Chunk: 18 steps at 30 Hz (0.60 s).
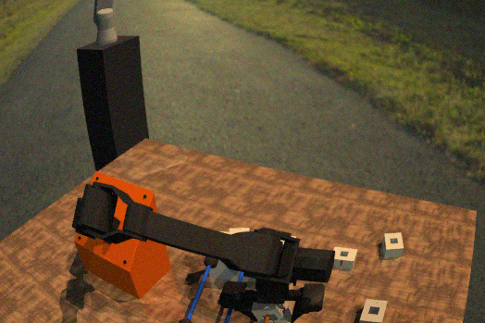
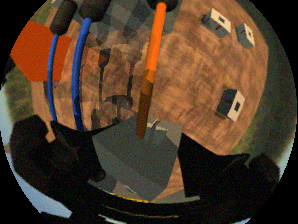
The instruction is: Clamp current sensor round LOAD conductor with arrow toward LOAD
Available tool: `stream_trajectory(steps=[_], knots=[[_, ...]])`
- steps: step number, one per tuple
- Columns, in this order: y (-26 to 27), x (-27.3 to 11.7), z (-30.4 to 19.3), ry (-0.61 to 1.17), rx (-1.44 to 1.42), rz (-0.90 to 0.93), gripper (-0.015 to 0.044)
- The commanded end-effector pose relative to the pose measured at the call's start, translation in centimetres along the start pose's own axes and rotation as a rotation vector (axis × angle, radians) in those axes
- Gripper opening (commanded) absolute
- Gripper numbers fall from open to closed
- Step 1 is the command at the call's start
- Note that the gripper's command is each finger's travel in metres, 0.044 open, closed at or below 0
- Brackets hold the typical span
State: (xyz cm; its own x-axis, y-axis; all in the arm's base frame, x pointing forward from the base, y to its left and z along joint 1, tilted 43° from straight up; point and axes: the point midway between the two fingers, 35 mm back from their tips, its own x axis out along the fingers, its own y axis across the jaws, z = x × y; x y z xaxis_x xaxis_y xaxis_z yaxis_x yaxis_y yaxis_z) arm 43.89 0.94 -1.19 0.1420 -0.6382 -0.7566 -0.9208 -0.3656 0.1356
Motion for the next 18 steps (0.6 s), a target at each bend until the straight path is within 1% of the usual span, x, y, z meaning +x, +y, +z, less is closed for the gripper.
stream_trajectory(steps=[1, 18], knots=[[-0.31, -1.05, -0.21, 0.016, 0.004, 0.033, 0.0000], [0.34, -0.49, -0.03, 0.011, -0.007, 0.047, 0.0000]])
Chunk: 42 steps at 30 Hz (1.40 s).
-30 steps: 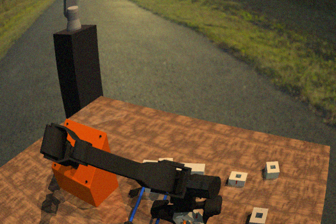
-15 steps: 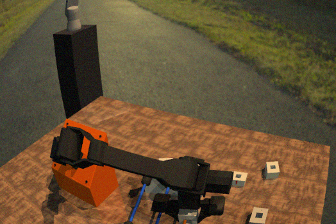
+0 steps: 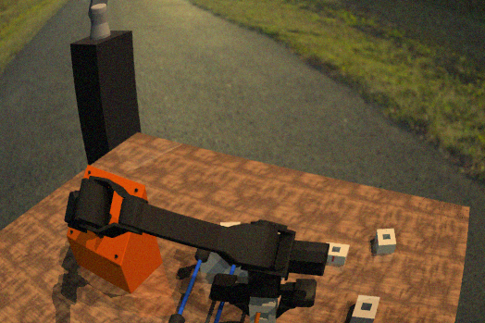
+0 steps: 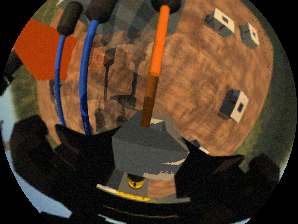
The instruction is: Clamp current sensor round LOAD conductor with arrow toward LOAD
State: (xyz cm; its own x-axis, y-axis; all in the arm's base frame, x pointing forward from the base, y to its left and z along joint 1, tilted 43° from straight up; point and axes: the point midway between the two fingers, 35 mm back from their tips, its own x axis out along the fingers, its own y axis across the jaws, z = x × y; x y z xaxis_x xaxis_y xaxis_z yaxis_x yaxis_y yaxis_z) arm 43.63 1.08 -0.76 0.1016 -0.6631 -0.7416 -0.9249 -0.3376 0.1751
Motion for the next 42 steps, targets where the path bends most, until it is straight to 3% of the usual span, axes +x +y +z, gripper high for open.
stream_trajectory(steps=[1, 18, 28, 42], knots=[[0.17, -0.04, 0.04, -0.001, -0.002, -0.001, 0.0000], [0.73, 0.53, 0.00, 0.000, 0.000, 0.001, 0.0000], [0.71, 0.18, -0.01, -0.002, 0.002, 0.000, 0.0262], [0.71, 0.18, -0.01, -0.002, 0.002, 0.000, 0.0262]])
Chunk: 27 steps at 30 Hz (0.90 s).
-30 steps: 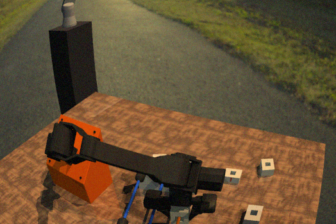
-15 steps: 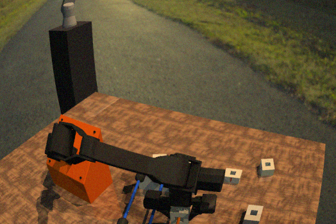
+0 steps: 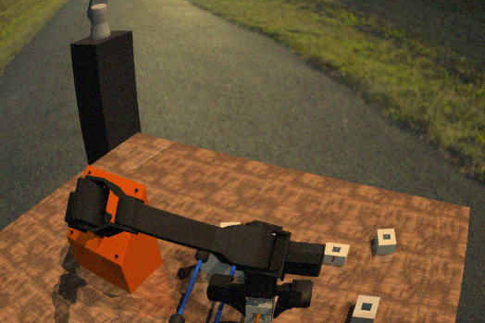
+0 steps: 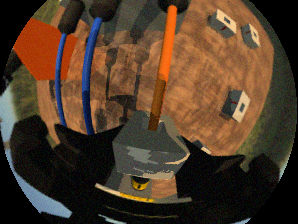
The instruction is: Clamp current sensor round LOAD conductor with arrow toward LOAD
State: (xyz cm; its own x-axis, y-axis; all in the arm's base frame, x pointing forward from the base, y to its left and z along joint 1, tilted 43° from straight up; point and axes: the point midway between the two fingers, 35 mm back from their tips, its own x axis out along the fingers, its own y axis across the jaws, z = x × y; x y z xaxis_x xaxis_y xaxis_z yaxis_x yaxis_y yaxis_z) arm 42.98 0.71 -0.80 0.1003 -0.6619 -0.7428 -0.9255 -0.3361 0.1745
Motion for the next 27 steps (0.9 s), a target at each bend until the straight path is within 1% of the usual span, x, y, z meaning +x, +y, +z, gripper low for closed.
stream_trajectory(steps=[1, 19, 25, 26, 27], knots=[[-0.01, -0.02, -0.02, 0.000, 0.001, 0.000, 0.0262], [-0.01, -0.02, -0.02, 0.000, 0.001, 0.000, 0.0262], [-0.01, -0.02, -0.02, 0.000, 0.001, 0.000, 0.0419], [-0.01, -0.02, -0.02, 0.000, 0.001, 0.000, 0.0440], [-0.01, -0.02, -0.02, 0.000, 0.001, 0.000, 0.0440]])
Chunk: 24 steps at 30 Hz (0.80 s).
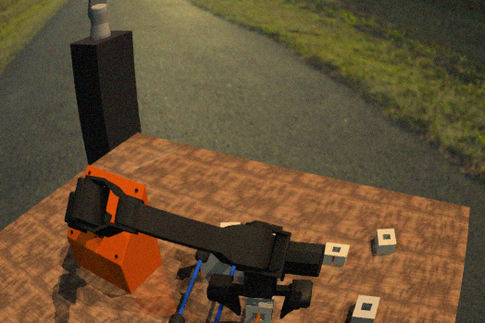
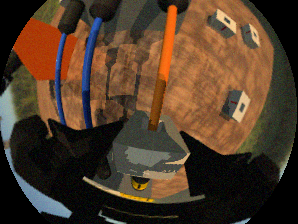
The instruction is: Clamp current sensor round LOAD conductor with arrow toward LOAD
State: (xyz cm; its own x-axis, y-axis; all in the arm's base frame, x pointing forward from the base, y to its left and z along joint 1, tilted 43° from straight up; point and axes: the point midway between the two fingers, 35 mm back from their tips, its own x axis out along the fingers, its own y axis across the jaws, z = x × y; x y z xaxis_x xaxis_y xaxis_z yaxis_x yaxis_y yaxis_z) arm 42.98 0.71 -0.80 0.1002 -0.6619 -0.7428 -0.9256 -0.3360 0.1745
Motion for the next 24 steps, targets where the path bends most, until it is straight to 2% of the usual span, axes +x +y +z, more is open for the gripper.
stream_trajectory(steps=[1, 8, 15, 24], knots=[[0.0, 0.0, 0.0, 0.000, 0.001, 0.000, 0.0440], [-0.1, -0.3, 0.0, 0.000, 0.001, -0.001, 0.0440], [0.1, -10.7, 0.3, 0.003, 0.005, -0.008, 0.0440], [0.2, -11.0, 0.3, 0.003, 0.006, -0.008, 0.0440]])
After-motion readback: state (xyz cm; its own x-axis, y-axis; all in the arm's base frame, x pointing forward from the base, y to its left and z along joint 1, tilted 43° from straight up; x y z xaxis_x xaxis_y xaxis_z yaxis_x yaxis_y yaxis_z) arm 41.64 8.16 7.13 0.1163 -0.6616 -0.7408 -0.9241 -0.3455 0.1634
